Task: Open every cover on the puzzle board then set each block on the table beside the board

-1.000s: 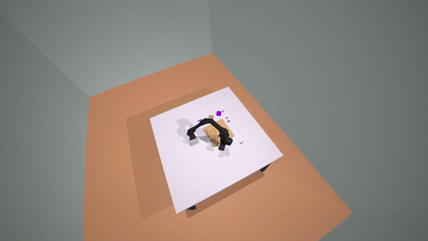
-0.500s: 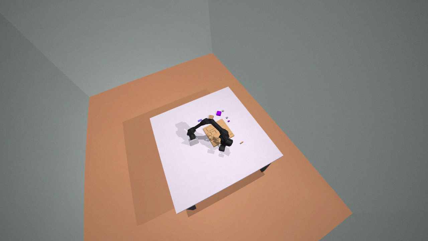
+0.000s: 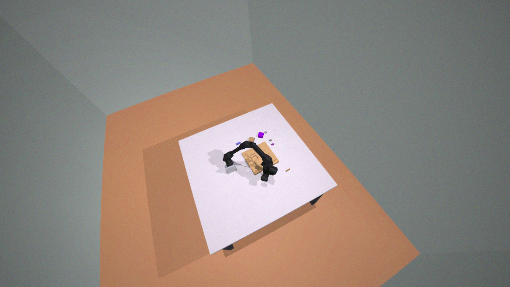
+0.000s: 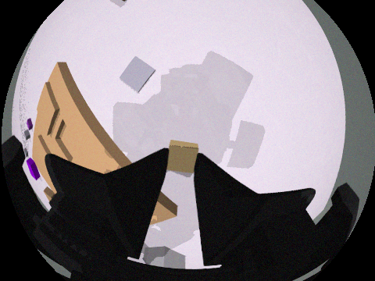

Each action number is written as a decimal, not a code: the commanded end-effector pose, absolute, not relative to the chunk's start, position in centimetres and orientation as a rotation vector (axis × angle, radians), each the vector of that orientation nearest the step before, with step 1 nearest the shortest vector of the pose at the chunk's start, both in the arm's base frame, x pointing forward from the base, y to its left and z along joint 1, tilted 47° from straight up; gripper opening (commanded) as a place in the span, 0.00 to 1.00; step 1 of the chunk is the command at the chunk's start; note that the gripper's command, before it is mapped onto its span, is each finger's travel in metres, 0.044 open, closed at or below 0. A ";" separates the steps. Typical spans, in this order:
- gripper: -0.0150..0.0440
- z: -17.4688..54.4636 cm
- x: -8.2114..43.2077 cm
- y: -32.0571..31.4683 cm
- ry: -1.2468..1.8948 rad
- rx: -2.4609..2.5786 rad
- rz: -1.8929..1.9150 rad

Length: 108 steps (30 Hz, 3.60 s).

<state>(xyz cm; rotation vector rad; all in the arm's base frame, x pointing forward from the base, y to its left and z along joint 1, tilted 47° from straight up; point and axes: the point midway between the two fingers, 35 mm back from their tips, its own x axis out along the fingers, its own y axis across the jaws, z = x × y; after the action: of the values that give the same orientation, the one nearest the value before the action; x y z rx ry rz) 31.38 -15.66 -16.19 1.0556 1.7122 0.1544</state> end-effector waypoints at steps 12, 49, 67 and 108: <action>0.39 -17.9 31.1 -13.7 1.712 1.066 0.156; 1.00 -18.5 31.0 -13.0 1.713 1.059 0.158; 1.00 -14.4 31.1 -17.1 1.713 1.065 0.155; 0.25 0.5 36.0 -4.6 1.786 1.460 -0.380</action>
<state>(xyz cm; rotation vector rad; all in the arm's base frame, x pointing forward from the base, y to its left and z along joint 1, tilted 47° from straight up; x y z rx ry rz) 35.89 -6.12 -1.01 1.4116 1.7866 -0.3296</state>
